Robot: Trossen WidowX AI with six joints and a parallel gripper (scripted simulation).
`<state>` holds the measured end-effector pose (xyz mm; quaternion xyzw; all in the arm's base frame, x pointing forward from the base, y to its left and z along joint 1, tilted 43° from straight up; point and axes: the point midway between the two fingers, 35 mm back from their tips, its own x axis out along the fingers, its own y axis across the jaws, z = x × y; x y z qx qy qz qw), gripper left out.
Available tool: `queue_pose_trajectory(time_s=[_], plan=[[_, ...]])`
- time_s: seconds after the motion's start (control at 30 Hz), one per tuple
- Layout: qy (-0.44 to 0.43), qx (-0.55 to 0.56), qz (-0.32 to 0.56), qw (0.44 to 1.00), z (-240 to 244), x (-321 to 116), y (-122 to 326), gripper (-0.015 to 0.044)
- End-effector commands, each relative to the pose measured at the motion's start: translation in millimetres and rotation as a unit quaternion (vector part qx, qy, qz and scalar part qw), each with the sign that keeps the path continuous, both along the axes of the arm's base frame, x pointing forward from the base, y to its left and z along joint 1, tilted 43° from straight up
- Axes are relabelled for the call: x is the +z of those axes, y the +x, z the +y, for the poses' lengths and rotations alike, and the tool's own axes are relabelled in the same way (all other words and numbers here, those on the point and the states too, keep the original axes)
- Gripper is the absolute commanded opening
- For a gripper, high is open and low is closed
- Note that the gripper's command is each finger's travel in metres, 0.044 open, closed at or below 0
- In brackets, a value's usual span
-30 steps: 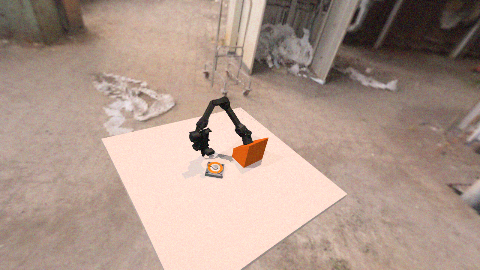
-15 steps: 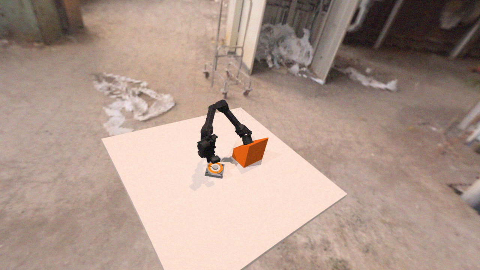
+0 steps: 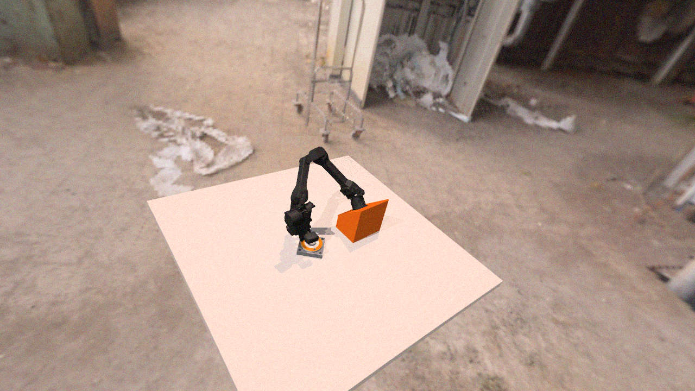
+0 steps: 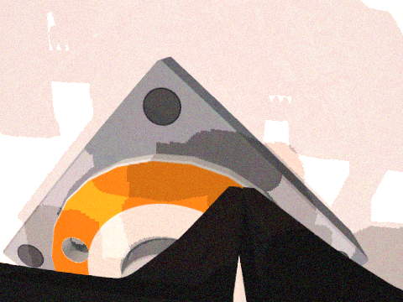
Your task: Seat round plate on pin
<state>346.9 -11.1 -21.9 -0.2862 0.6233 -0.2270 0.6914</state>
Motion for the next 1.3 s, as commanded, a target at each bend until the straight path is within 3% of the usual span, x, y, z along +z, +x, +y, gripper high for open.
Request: queue_pose_trajectory(time_s=[0.0, 1.27], plan=[[-0.003, 0.001, 0.001, 1.0, -5, 3, -3, 0.0], [-0.003, 0.001, 0.002, 1.0, -26, 17, -44, 0.0]])
